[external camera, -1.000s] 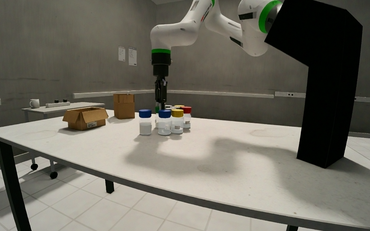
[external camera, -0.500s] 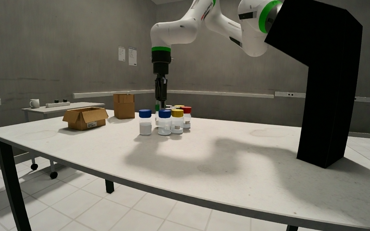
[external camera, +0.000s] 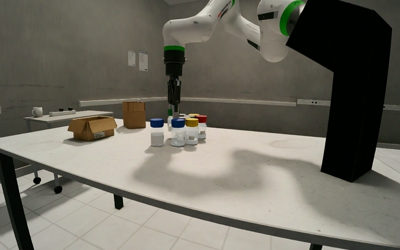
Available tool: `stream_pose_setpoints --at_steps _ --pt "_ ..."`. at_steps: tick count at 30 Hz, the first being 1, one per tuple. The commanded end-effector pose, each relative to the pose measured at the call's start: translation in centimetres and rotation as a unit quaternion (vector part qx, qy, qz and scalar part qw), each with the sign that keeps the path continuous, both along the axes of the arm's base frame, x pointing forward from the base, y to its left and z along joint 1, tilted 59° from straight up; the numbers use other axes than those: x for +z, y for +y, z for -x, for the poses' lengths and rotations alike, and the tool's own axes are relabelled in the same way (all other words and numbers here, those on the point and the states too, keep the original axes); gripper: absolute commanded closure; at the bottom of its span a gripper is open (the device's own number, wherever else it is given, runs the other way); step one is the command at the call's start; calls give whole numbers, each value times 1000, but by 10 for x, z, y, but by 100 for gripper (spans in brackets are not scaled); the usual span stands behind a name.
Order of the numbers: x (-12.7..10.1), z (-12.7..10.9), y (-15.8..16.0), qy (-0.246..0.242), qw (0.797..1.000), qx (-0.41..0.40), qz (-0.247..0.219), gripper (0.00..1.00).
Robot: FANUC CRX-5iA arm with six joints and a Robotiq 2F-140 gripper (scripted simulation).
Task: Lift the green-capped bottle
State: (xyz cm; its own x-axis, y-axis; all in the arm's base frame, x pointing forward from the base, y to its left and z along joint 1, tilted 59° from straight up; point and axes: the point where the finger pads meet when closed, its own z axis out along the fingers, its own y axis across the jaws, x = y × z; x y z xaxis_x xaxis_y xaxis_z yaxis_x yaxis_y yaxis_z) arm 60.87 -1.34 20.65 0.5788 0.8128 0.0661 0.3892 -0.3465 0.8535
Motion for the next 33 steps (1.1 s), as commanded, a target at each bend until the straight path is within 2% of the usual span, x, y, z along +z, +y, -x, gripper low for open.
stream_pose_setpoints --at_steps 1,5,33 --pt "5 6 5 0 1000 0 0 90" --pt "11 14 10 0 1000 0 0 90" --pt "16 21 14 0 1000 0 0 90"
